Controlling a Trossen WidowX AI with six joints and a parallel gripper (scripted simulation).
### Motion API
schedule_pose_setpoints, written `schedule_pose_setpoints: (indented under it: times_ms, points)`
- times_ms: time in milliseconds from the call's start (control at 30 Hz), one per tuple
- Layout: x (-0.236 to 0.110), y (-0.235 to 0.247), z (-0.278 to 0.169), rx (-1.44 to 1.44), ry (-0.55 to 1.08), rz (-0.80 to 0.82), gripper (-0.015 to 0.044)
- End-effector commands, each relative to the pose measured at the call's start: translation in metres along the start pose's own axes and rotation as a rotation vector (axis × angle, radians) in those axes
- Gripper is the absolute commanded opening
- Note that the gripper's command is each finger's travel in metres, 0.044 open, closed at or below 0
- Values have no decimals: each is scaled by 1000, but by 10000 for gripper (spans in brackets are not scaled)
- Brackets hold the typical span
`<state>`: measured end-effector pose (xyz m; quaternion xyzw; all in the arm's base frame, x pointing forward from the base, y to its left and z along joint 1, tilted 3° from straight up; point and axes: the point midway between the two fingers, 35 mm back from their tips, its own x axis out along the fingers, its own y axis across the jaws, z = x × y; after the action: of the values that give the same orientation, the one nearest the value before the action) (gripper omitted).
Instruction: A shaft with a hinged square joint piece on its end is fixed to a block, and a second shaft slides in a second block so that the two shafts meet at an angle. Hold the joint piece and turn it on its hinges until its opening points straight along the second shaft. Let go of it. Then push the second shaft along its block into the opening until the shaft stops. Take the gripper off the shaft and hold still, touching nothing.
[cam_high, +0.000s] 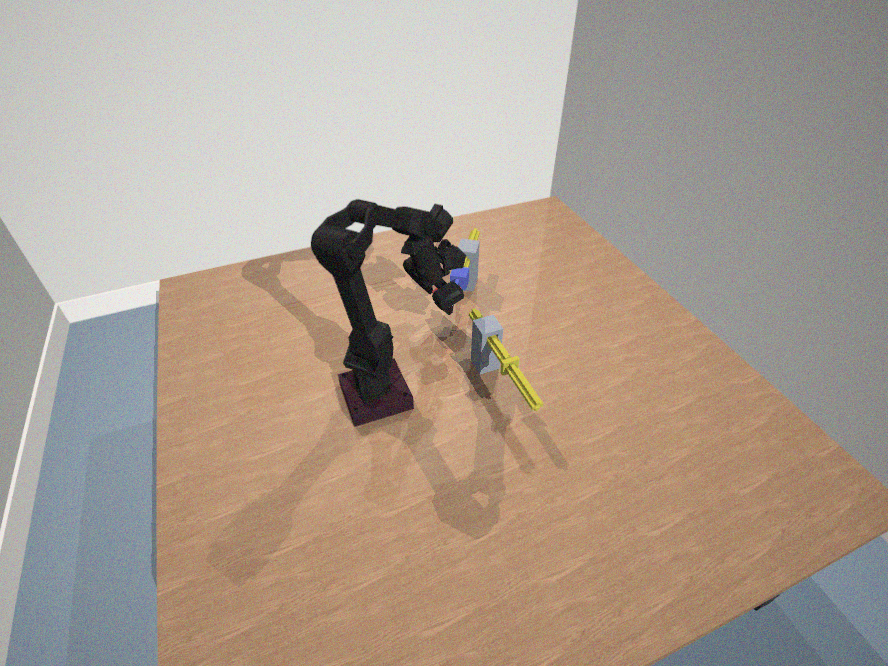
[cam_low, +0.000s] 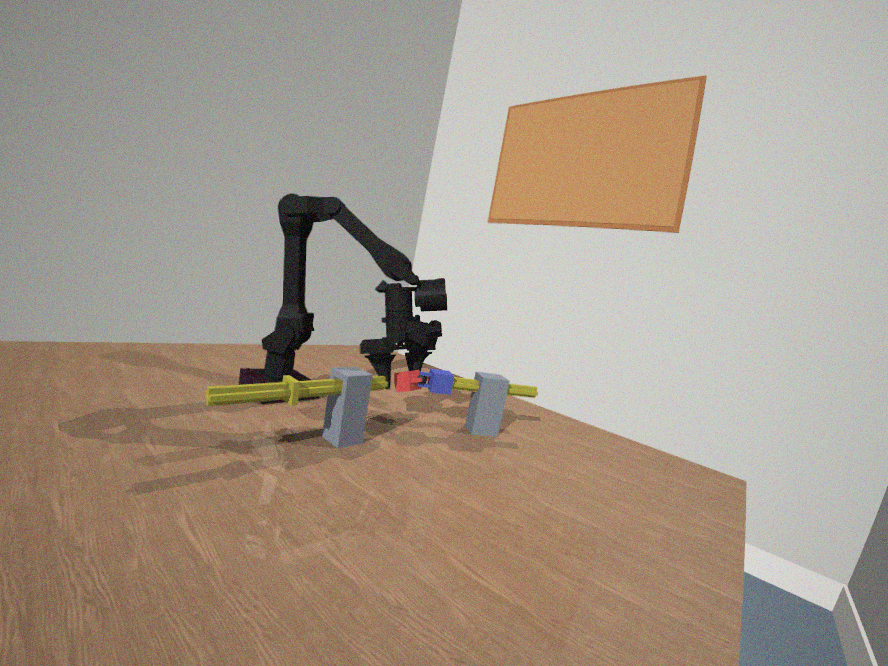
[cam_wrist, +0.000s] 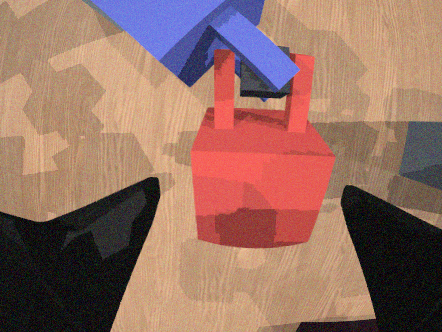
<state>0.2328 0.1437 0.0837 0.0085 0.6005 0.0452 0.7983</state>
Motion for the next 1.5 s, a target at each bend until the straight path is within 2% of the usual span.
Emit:
schedule_pose_setpoints:
  times_ms: [0, 567, 900, 1467]
  points:
    - [4, 1, 4, -5, 0, 5, 440]
    - [30, 1, 4, -5, 0, 5, 440]
    - [30, 1, 4, -5, 0, 5, 182]
    - [30, 1, 4, -5, 0, 5, 182]
